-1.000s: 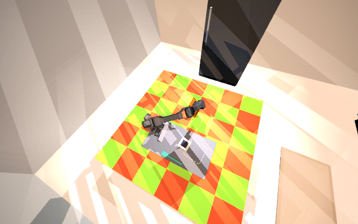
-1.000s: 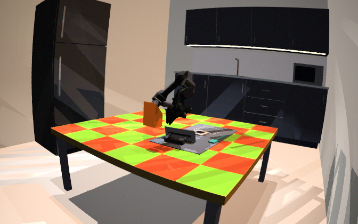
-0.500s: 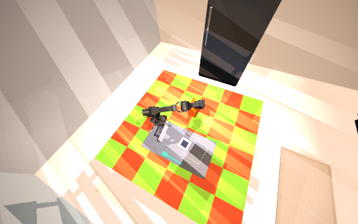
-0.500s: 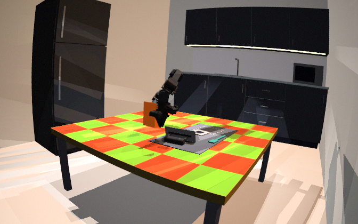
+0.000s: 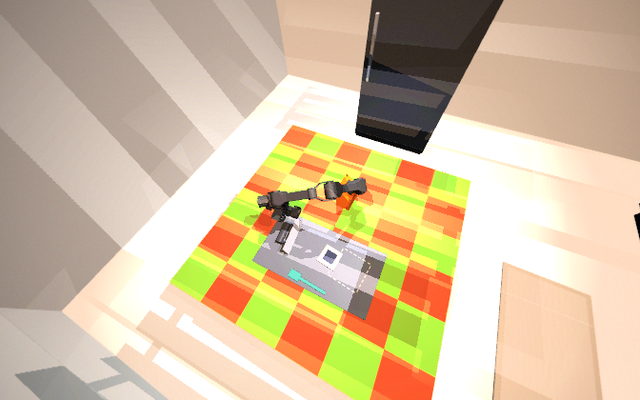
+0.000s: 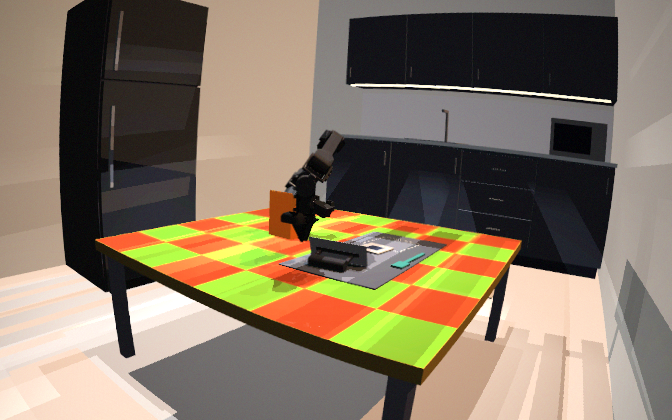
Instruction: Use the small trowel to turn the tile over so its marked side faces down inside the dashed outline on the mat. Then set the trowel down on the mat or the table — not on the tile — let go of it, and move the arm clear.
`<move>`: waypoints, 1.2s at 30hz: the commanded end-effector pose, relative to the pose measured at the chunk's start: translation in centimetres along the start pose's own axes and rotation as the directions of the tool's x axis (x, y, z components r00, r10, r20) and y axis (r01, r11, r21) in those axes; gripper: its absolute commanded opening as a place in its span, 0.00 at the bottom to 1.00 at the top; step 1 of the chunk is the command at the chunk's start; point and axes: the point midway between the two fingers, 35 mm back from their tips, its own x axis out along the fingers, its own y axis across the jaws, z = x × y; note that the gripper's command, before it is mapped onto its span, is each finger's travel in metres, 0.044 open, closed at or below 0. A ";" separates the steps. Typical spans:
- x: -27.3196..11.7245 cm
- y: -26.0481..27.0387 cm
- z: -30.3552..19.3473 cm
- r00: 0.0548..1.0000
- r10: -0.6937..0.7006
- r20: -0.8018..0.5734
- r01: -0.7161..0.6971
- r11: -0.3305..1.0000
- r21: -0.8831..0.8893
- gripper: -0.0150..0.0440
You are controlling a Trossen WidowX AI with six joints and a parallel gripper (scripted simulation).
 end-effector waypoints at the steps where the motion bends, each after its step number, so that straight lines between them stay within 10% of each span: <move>1: 0.0 0.6 0.2 1.000 -0.002 0.007 0.002 1.000 0.001 0.42; 36: 1.2 5.7 -0.1 1.000 0.003 0.008 -0.003 1.000 0.001 0.42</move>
